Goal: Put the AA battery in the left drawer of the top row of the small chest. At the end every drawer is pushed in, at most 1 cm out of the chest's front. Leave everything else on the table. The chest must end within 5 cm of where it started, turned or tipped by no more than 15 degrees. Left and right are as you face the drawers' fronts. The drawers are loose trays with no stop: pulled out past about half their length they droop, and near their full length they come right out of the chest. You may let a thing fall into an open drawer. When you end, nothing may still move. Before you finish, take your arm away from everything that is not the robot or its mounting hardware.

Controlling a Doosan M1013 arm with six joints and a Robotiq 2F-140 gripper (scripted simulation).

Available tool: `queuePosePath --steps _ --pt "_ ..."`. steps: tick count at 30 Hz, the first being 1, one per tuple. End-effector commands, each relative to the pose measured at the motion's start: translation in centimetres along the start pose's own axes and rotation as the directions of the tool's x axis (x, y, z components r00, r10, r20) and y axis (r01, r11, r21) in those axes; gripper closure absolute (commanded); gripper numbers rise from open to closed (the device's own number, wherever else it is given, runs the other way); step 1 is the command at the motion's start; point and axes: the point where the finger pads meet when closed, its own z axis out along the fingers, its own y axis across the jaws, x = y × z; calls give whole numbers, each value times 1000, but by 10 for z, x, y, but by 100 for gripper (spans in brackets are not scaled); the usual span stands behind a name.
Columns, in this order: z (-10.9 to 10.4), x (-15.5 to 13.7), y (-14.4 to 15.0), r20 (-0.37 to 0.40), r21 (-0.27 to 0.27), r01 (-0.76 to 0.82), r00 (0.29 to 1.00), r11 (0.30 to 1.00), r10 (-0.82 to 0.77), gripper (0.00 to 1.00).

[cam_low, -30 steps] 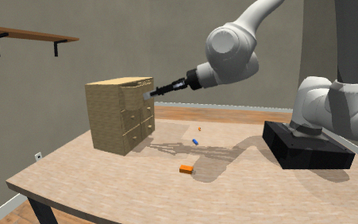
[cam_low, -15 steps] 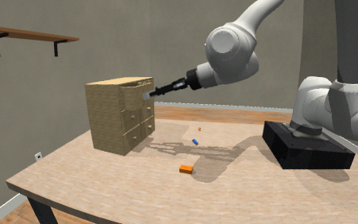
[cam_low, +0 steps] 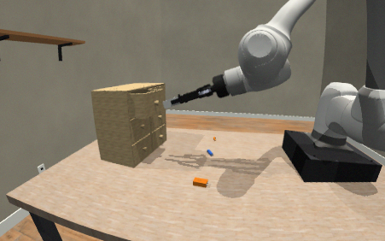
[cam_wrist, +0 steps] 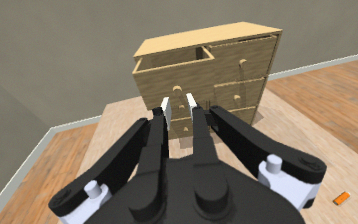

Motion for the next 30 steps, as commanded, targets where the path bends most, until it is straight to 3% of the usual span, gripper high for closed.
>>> queuePosePath --steps 1,8,17,30 --pt "-8 -3 0 0 0 0 1000 1000 0 80" --pt "-13 -3 0 0 0 0 1000 1000 0 80" --pt "-56 -1 0 0 0 0 1000 1000 0 80" --pt "-63 -1 0 3 0 0 1000 1000 0 80"
